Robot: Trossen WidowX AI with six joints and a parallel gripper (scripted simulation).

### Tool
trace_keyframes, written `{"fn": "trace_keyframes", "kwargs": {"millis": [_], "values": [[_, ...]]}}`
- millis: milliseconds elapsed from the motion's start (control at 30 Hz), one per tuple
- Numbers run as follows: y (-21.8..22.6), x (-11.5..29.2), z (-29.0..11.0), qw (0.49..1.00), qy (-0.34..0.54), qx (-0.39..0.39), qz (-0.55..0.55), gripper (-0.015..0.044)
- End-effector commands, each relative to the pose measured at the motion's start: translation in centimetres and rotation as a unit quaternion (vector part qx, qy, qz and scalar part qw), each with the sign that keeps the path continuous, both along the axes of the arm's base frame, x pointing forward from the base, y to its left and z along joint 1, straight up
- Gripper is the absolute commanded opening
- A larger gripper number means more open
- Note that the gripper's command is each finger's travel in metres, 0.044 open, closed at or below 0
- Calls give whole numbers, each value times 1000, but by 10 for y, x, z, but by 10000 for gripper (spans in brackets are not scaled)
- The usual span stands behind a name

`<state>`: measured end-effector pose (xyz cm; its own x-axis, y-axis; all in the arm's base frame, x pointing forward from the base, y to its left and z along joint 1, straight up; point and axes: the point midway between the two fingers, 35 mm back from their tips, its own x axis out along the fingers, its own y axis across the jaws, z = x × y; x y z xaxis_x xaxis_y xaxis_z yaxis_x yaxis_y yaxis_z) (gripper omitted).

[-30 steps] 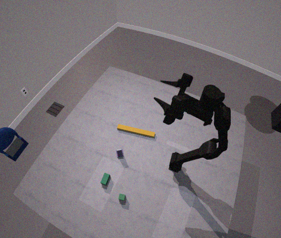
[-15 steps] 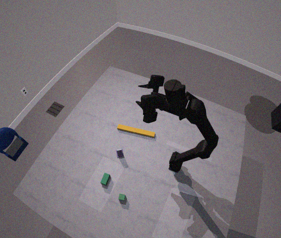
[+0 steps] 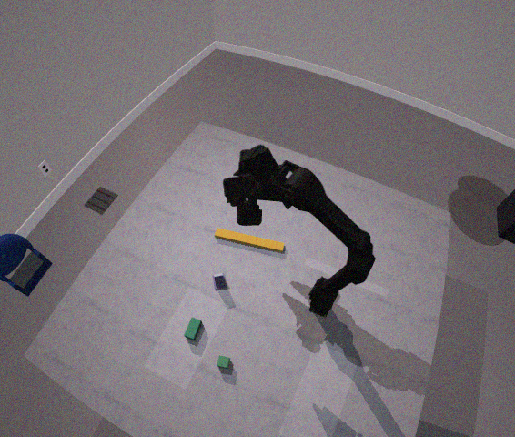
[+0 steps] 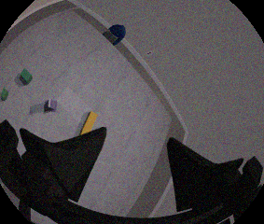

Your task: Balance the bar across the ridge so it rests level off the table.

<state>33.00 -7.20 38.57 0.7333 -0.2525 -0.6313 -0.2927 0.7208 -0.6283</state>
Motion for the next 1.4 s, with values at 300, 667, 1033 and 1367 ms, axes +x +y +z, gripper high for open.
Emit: {"fn": "trace_keyframes", "kwargs": {"millis": [300, 667, 1033, 1367], "values": [[-39, 14, -139, 973, 185, 105, -86, 315], [-59, -15, -244, 909, 324, 198, -170, 315], [-62, -25, -272, 889, 353, 219, -189, 315], [-62, -24, -310, 889, 353, 219, -189, 315]]}}
